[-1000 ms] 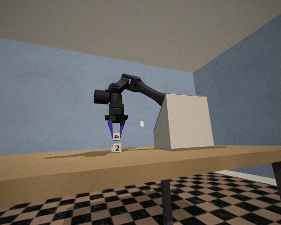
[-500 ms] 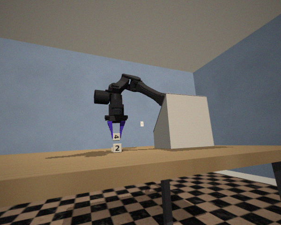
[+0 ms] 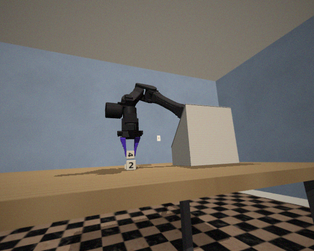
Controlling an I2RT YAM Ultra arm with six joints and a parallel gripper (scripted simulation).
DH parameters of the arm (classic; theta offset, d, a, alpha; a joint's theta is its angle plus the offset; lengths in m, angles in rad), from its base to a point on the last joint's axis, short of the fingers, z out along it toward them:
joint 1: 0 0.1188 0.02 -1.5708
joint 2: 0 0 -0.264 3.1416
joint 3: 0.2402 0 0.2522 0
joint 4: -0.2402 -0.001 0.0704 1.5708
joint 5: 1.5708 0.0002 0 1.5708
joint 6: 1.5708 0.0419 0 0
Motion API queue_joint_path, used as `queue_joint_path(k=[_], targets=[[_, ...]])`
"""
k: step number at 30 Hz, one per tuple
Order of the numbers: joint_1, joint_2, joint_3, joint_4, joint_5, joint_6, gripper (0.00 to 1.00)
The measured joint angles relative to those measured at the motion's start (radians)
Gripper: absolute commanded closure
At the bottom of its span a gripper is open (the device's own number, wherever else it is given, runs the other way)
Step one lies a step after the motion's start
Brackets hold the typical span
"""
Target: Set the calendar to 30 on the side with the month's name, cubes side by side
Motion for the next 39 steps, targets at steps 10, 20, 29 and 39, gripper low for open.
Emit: queue_joint_path(k=[10,20,29,39], targets=[[-0.019,0.014,-0.008,0.037,0.001,-0.021,0.73],[-0.03,0.024,-0.013,0.069,0.002,-0.041,0.73],[-0.034,0.029,-0.015,0.083,0.002,-0.051,0.73],[-0.034,0.029,-0.015,0.084,0.002,-0.051,0.73]])
